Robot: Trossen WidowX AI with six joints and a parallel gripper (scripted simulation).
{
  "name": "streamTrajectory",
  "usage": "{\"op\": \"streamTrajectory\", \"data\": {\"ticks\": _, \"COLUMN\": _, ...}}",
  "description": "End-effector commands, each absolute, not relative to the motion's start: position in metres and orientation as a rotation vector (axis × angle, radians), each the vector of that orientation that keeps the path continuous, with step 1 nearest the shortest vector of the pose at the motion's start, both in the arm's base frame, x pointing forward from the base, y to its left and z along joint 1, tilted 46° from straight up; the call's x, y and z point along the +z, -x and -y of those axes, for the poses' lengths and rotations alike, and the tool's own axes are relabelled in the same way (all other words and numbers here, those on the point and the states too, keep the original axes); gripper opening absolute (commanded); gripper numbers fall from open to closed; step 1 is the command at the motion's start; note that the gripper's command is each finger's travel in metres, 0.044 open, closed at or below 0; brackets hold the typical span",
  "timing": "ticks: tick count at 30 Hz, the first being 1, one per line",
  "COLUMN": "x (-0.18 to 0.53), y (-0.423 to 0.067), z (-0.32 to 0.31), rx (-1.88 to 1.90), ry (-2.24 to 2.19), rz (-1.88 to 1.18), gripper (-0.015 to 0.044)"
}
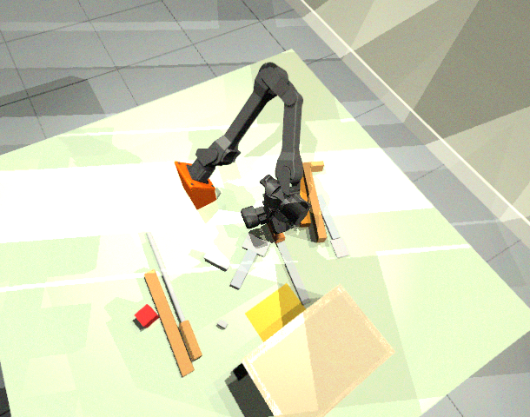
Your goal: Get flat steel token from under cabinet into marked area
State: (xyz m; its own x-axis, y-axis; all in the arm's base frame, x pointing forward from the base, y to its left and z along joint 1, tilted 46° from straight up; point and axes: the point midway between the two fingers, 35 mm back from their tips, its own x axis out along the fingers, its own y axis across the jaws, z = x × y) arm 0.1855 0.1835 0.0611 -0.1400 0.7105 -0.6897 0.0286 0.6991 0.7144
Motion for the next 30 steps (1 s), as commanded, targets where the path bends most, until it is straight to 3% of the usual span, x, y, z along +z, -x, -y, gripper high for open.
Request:
{"op": "streamTrajectory", "data": {"ticks": 1, "x": 0.061, "y": -0.190, "z": -0.184, "rx": 0.661, "ry": -0.611, "rz": -1.621, "gripper": 0.0000}}
{"op": "streamTrajectory", "data": {"ticks": 30, "x": 0.058, "y": -0.224, "z": -0.187, "rx": 0.661, "ry": -0.609, "rz": -1.621, "gripper": 0.0000}}
